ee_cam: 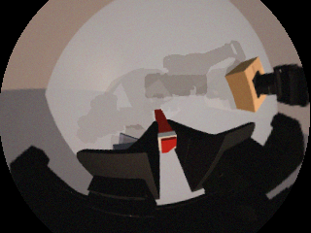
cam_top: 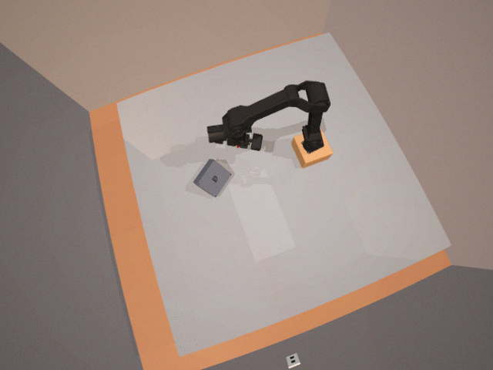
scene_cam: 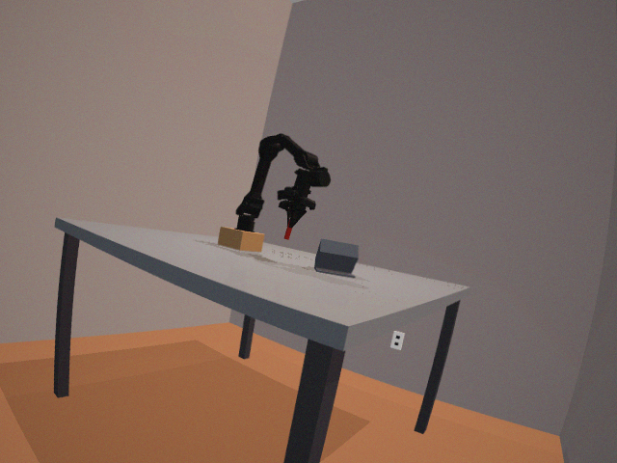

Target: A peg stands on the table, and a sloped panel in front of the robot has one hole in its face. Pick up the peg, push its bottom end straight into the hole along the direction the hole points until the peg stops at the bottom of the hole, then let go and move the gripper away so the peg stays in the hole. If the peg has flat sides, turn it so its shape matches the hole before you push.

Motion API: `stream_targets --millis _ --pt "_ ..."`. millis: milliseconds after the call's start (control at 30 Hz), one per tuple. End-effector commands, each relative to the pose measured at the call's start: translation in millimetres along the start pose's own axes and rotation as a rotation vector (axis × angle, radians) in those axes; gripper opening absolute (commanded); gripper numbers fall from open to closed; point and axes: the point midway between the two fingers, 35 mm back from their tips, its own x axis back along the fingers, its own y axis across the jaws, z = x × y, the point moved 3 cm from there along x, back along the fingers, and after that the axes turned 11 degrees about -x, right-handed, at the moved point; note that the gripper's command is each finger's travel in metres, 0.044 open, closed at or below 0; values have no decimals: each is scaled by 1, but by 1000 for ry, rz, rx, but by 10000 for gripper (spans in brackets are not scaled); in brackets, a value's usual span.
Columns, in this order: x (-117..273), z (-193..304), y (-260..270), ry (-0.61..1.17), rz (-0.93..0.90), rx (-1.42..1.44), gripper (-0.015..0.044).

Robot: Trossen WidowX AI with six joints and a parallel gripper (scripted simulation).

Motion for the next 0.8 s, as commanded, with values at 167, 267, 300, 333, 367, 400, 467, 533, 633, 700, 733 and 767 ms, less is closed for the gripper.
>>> stream_targets --millis 167,267,300,333,367,400,467,533,633,700,733,767 --pt "4 12 1 -21 -38 84 0" --pt "5 16 1 -27 -49 110 0" --pt "5 17 1 -30 -52 119 0" --pt "5 19 1 -32 -55 128 0" --pt "6 20 1 -34 -59 137 0" --pt "6 21 1 -36 -62 146 0" --pt "7 24 0 -41 -69 163 0" --pt "7 27 0 -45 -76 181 0" --pt "9 30 0 -52 -87 207 0" --pt "9 33 0 -57 -94 224 0" --pt "10 34 -1 -59 -97 233 0" --pt "10 36 -1 -61 -101 242 0"
